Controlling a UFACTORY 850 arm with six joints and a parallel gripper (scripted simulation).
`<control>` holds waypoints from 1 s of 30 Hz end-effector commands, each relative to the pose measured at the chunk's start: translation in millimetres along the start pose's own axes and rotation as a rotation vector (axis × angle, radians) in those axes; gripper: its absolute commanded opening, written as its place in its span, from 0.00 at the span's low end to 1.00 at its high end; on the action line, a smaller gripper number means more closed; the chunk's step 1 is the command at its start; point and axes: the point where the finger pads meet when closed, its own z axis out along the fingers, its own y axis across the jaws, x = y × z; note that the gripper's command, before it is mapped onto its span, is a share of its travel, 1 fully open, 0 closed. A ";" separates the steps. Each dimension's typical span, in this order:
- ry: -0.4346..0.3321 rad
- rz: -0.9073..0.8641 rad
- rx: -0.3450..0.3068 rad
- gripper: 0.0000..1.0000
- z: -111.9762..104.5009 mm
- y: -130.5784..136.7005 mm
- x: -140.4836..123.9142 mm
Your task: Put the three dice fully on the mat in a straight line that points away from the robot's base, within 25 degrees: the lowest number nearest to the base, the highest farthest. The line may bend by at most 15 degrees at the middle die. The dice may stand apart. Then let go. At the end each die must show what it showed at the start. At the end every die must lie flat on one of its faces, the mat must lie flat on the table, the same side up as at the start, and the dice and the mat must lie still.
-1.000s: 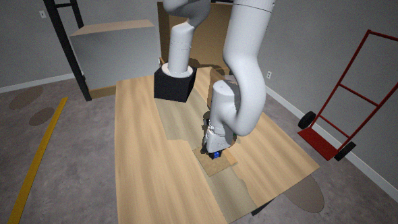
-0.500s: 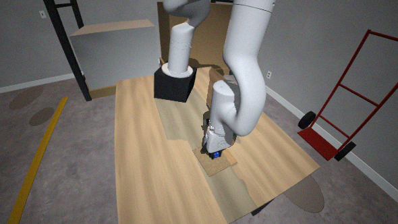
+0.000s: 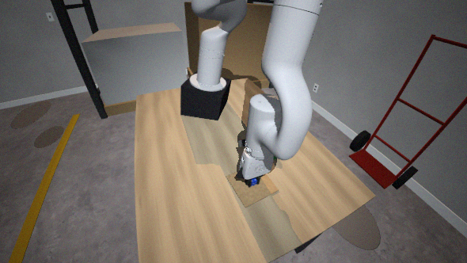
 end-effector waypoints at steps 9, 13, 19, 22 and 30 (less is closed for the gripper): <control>-0.002 0.000 0.000 0.25 -0.6 0.0 -1.0; -0.002 0.000 0.000 0.33 -0.6 0.0 -1.0; -0.002 0.000 0.000 0.42 -0.6 0.0 -1.0; -0.002 0.000 0.000 0.42 -0.6 0.0 -1.0; -0.002 0.000 0.000 0.42 -0.6 0.0 -1.0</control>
